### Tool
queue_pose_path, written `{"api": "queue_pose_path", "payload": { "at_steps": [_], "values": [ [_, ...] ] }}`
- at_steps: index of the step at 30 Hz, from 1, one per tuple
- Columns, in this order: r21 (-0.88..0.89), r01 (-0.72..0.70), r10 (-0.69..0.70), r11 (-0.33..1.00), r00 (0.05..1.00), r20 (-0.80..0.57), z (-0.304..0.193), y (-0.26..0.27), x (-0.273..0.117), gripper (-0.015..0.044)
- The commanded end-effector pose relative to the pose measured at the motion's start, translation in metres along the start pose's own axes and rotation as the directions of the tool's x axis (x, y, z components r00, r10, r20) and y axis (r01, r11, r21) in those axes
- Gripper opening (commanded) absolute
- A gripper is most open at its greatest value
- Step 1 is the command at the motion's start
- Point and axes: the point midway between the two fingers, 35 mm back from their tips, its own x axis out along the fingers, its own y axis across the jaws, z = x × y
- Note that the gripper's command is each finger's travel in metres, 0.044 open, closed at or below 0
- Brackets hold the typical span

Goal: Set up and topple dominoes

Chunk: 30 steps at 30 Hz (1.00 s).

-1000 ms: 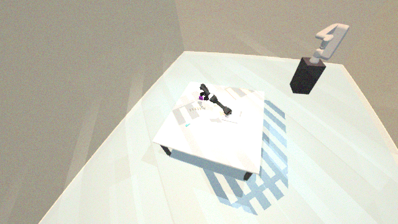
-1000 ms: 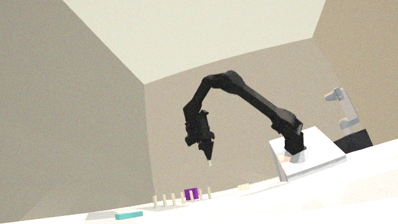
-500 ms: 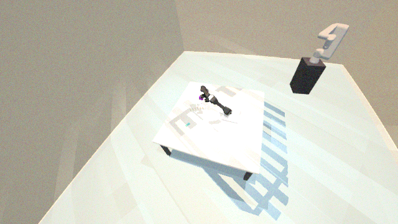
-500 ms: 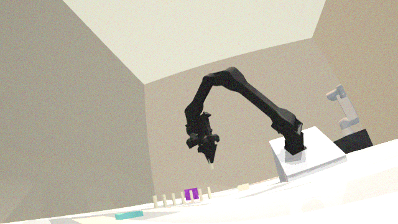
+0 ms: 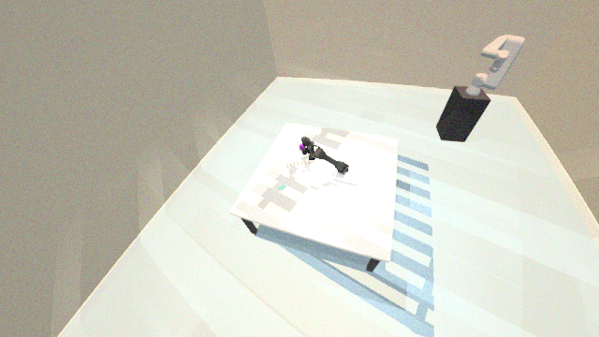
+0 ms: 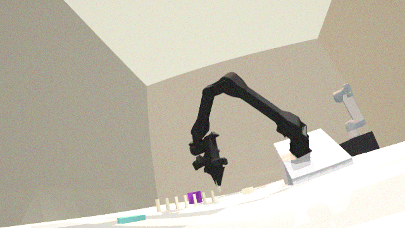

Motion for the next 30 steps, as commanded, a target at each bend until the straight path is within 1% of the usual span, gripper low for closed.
{"api": "queue_pose_path", "payload": {
  "at_steps": [1, 4, 16, 28, 29, 30],
  "values": [
    [0.005, -0.011, 0.011, 1.000, 1.000, -0.001, -0.0034, 0.0045, 0.0263, 0.0107],
    [0.005, -0.012, 0.012, 1.000, 1.000, -0.001, -0.0045, 0.0060, 0.0338, 0.0107],
    [0.005, -0.012, 0.012, 1.000, 1.000, -0.001, -0.0045, 0.0060, 0.0338, 0.0107],
    [0.005, -0.012, 0.012, 1.000, 1.000, -0.001, -0.0045, 0.0060, 0.0338, 0.0422],
    [0.005, -0.012, 0.012, 1.000, 1.000, -0.001, -0.0045, 0.0060, 0.0338, 0.0440],
    [0.005, -0.012, 0.012, 1.000, 1.000, -0.001, -0.0045, 0.0060, 0.0338, 0.0440]
  ]
}}
